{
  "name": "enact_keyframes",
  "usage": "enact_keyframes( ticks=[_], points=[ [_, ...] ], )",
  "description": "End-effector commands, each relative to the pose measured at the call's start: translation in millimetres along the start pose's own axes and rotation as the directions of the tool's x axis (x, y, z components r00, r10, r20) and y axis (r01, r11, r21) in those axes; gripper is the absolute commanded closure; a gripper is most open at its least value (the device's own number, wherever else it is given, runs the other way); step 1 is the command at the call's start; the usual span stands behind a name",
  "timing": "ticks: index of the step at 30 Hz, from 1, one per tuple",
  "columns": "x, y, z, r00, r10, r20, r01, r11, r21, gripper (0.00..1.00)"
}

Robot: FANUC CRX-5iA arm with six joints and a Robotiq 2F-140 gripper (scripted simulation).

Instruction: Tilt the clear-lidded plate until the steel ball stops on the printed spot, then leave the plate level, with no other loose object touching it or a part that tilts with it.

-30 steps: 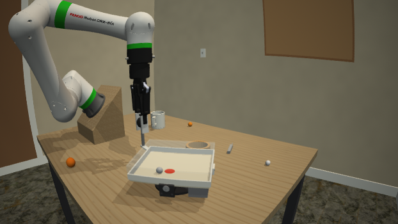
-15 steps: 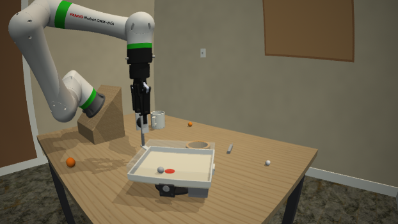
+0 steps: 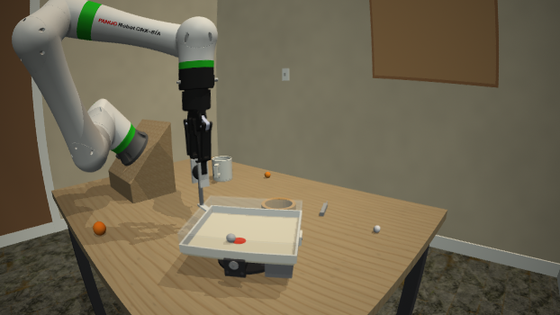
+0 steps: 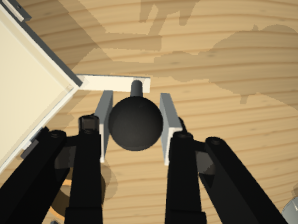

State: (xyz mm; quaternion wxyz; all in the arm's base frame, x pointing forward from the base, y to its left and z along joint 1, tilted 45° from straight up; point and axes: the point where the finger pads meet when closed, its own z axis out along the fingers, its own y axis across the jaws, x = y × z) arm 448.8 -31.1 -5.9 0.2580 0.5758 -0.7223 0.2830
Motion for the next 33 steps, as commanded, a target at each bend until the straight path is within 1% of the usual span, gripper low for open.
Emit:
enact_keyframes(
  ticks=[1,33],
  points=[
    [-0.4,-0.2,-0.3,1.0,0.0,0.001,0.0,1.0,0.001,0.9],
    [2.2,0.2,0.5,1.0,0.0,0.001,0.0,1.0,0.001,0.9]
  ],
)
